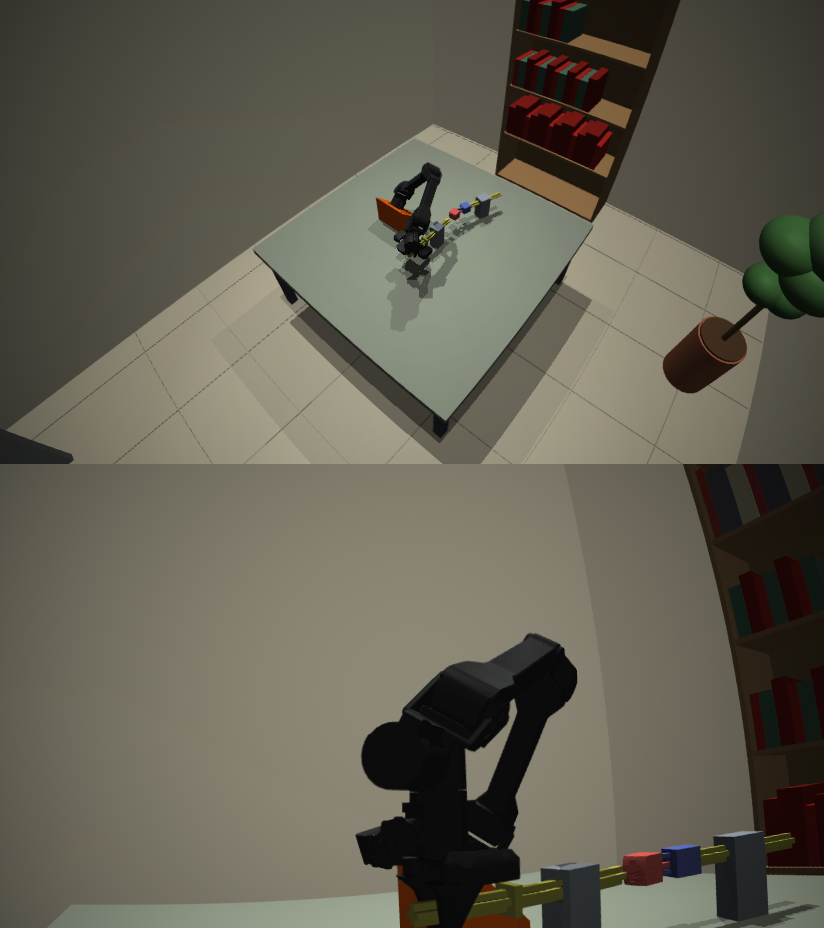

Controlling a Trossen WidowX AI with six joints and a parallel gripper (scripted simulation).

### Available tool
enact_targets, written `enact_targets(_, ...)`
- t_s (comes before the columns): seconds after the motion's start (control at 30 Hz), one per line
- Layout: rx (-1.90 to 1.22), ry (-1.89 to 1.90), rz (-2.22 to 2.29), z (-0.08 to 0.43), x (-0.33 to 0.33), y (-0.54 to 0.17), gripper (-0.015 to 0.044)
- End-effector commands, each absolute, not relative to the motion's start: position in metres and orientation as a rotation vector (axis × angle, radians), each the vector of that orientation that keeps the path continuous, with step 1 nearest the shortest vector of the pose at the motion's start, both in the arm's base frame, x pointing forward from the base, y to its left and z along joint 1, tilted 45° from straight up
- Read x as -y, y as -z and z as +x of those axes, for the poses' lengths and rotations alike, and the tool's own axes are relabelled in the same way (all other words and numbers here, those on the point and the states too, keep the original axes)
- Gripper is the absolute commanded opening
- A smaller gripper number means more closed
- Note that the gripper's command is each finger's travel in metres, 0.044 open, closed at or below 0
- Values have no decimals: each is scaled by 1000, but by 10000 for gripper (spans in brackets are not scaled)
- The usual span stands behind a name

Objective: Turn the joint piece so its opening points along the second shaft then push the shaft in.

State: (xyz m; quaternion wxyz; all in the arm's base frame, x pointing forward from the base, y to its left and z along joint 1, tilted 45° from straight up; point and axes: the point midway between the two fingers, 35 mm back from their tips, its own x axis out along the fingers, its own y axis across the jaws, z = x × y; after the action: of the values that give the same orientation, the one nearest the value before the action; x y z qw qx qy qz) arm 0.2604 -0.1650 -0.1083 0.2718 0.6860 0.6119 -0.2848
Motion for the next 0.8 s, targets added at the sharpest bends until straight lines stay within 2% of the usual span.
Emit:
enact_targets(0.0, -1637, 765, 1859, 261, 160, 103, 0)
enact_targets(0.77, -1631, 760, 1866, 264, 135, 80, 0)
